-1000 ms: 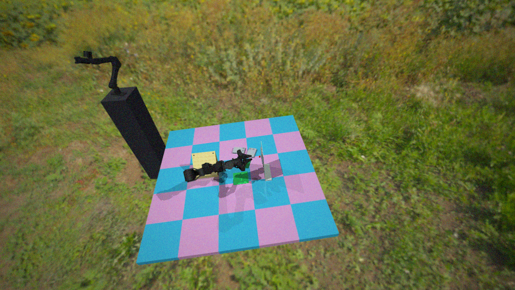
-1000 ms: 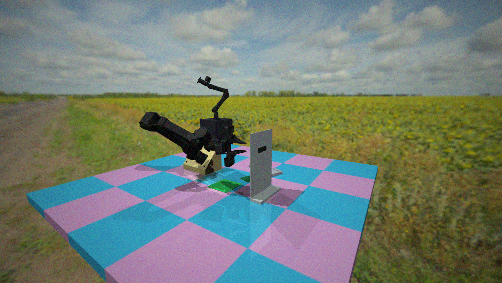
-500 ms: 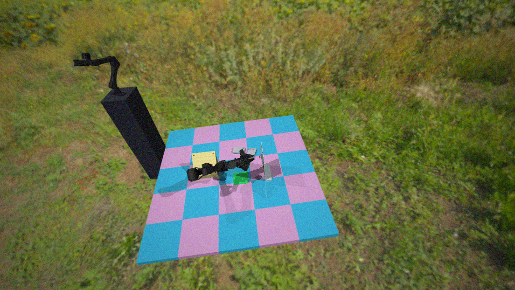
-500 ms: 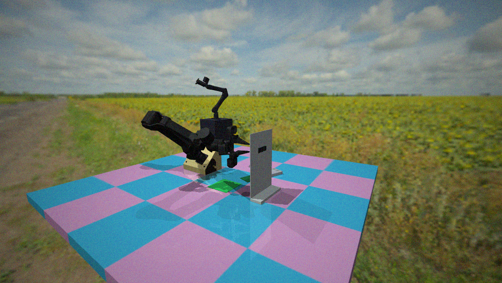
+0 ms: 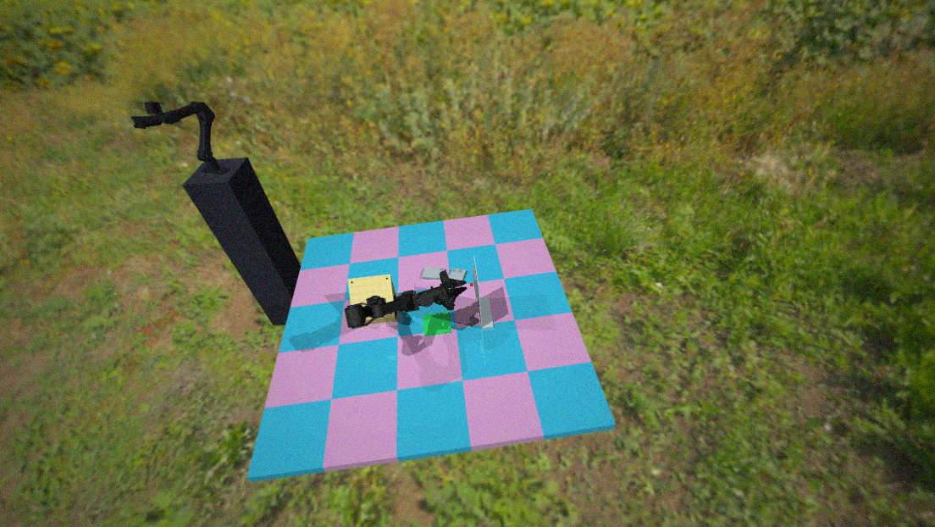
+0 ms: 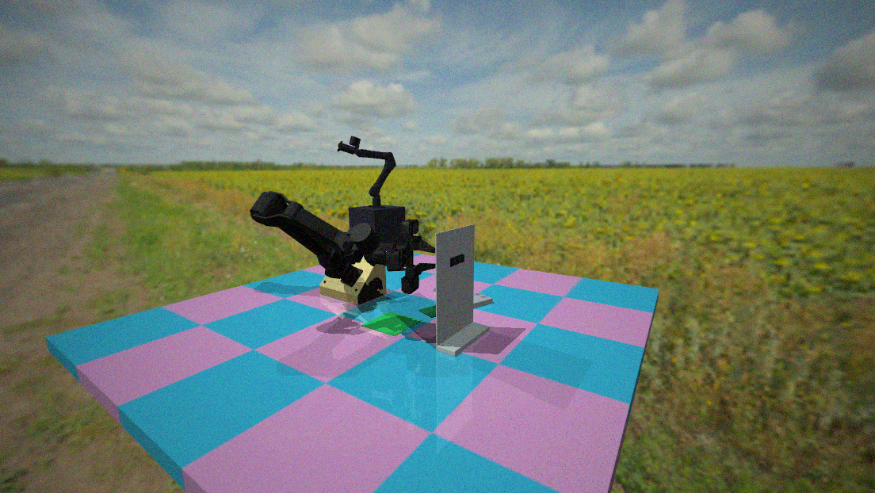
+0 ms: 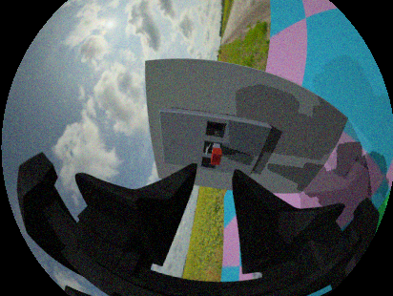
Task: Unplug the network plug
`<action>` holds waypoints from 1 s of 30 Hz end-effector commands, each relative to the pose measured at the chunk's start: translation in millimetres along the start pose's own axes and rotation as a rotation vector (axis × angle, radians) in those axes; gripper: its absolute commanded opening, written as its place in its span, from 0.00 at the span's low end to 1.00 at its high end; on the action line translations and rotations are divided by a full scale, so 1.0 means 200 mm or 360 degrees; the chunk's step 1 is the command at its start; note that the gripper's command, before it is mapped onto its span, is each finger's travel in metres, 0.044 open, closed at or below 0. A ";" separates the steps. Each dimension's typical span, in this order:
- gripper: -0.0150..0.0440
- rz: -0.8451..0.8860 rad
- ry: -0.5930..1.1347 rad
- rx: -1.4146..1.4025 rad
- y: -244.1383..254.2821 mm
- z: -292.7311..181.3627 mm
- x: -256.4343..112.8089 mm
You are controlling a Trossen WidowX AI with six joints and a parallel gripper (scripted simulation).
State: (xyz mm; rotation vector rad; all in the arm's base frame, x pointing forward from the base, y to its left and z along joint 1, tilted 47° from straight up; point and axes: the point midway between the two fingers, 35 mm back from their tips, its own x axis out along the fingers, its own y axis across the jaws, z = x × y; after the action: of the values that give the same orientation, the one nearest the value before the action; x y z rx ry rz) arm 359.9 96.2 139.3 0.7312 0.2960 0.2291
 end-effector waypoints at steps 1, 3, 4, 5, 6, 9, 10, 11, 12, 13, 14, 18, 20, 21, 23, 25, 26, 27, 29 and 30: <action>0.52 0.0011 -0.0003 -0.0006 0.01 0.01 0.03; 0.52 0.0012 -0.0004 -0.0005 0.01 0.02 0.04; 0.52 0.0012 -0.0004 -0.0004 0.01 0.02 0.05; 0.52 0.0012 -0.0004 -0.0003 0.01 0.02 0.06; 0.52 0.0013 -0.0005 -0.0003 0.01 0.02 0.06; 0.52 0.0014 -0.0005 0.0000 0.01 0.03 0.08; 0.52 0.0014 -0.0006 0.0000 0.01 0.03 0.09; 0.52 0.0014 -0.0006 0.0001 0.01 0.03 0.09; 0.52 0.0015 -0.0006 0.0002 0.01 0.03 0.10; 0.52 0.0015 -0.0007 0.0002 0.01 0.03 0.11; 0.52 0.0015 -0.0007 0.0003 0.01 0.03 0.11; 0.52 0.0016 -0.0008 0.0006 0.00 0.04 0.13; 0.51 0.0016 -0.0008 0.0006 0.00 0.04 0.14; 0.50 0.0016 -0.0008 0.0006 0.00 0.04 0.14; 0.47 0.0016 -0.0008 0.0006 0.00 0.04 0.14; 0.45 0.0016 -0.0008 0.0006 0.00 0.04 0.14; 0.44 0.0016 -0.0008 0.0006 0.00 0.04 0.14; 0.43 0.0016 -0.0008 0.0006 0.00 0.04 0.14; 0.41 0.0016 -0.0008 0.0006 0.00 0.04 0.14; 0.39 0.0016 -0.0008 0.0006 0.00 0.04 0.14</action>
State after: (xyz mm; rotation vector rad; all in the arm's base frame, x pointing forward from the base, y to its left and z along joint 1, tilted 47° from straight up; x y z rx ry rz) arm 387.3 100.1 139.5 0.7337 0.2886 0.2337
